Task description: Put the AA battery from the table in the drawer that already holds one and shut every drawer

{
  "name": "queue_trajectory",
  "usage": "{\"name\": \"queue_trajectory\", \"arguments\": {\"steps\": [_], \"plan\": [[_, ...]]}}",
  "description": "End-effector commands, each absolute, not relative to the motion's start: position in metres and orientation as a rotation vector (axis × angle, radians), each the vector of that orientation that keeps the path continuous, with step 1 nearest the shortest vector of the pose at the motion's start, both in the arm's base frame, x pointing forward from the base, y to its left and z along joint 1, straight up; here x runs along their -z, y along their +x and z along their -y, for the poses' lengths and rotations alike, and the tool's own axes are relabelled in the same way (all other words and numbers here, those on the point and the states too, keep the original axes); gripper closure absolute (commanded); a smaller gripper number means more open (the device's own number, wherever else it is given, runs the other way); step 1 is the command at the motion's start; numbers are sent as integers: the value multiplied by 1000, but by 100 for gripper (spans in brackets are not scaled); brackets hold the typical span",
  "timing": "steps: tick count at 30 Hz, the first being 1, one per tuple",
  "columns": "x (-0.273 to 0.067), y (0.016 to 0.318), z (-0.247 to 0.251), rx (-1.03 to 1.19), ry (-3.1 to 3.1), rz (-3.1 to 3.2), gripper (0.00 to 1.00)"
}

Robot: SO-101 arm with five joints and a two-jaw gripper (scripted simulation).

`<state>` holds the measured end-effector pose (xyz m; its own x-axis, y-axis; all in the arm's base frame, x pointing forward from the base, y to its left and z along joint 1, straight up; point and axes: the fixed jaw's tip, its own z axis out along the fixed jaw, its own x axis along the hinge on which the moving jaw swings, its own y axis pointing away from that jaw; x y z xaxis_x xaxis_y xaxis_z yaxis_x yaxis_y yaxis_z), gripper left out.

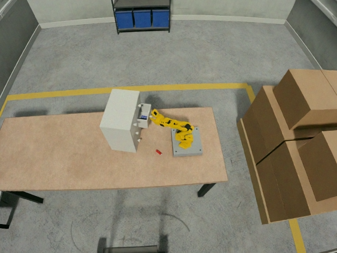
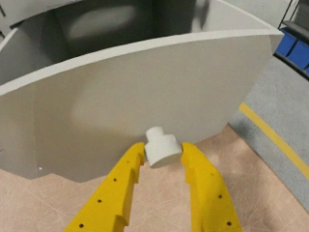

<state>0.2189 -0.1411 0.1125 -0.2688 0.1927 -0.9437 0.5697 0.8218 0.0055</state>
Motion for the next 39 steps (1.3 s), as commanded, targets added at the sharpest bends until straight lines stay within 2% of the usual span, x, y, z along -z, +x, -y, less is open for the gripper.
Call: {"name": "queue_trajectory", "arguments": {"steps": [1,13,39], "plan": [[-108,222,132,370,554,-1860,100],[-108,222,132,370,554,-1860,100],[-114,244,149,383,554,-1861,100]]}}
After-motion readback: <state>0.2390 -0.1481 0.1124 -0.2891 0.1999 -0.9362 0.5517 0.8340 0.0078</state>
